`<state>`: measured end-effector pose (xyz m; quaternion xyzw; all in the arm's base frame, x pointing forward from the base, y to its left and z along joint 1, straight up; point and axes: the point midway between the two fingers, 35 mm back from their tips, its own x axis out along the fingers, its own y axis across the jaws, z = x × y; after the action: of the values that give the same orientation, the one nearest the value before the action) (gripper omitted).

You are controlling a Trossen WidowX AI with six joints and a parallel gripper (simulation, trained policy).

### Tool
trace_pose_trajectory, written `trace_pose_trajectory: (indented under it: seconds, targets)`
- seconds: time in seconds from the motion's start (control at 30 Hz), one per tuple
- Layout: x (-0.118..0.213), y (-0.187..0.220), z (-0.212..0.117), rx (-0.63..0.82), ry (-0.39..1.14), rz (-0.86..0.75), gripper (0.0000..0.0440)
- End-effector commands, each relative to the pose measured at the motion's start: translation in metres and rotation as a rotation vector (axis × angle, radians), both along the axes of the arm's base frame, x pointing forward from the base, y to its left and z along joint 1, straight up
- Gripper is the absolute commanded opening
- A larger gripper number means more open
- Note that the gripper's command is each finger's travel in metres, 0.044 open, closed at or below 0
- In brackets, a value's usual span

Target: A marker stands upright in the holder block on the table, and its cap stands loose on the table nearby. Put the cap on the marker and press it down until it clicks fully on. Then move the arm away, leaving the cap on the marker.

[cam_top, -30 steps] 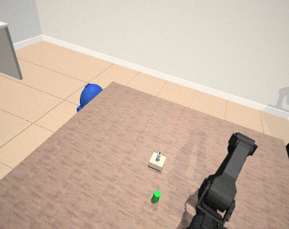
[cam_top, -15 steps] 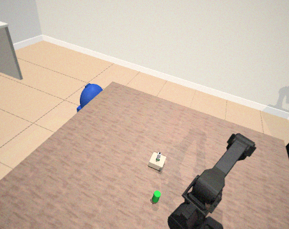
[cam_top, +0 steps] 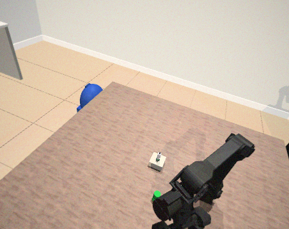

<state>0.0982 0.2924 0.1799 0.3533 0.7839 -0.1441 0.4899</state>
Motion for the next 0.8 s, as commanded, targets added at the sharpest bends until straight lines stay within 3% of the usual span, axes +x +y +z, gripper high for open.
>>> trace_pose_trajectory:
  seconds: [0.0, 0.77]
  targets:
    - [0.012, -0.006, 0.000, -0.019, -0.017, -0.019, 0.0317]
    - [0.074, -0.056, -0.006, -0.157, -0.074, -0.155, 0.0313]
